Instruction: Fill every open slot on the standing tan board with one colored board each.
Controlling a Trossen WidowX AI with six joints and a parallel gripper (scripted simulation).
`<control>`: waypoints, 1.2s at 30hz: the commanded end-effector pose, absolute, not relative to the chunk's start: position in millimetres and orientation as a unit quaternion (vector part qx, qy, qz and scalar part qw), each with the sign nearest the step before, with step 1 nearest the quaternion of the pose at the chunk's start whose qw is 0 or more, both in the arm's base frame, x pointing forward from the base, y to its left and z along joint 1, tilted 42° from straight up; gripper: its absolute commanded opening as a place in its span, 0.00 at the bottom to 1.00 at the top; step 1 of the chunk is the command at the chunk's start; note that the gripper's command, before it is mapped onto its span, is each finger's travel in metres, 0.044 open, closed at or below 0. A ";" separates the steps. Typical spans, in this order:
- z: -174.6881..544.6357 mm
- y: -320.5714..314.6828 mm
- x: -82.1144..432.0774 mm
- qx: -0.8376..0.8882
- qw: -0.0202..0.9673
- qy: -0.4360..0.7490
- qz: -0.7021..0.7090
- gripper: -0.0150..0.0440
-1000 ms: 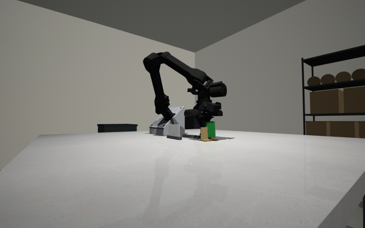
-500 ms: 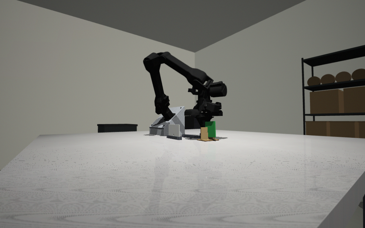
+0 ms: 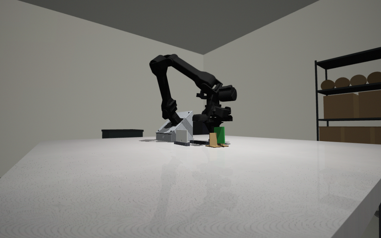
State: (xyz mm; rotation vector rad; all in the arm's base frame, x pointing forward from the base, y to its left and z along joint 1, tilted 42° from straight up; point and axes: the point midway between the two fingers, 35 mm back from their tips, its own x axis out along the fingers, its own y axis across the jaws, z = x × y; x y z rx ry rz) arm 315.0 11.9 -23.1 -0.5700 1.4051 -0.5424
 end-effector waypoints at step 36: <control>-23.0 11.3 315.2 -0.255 0.693 0.628 -0.245 0.25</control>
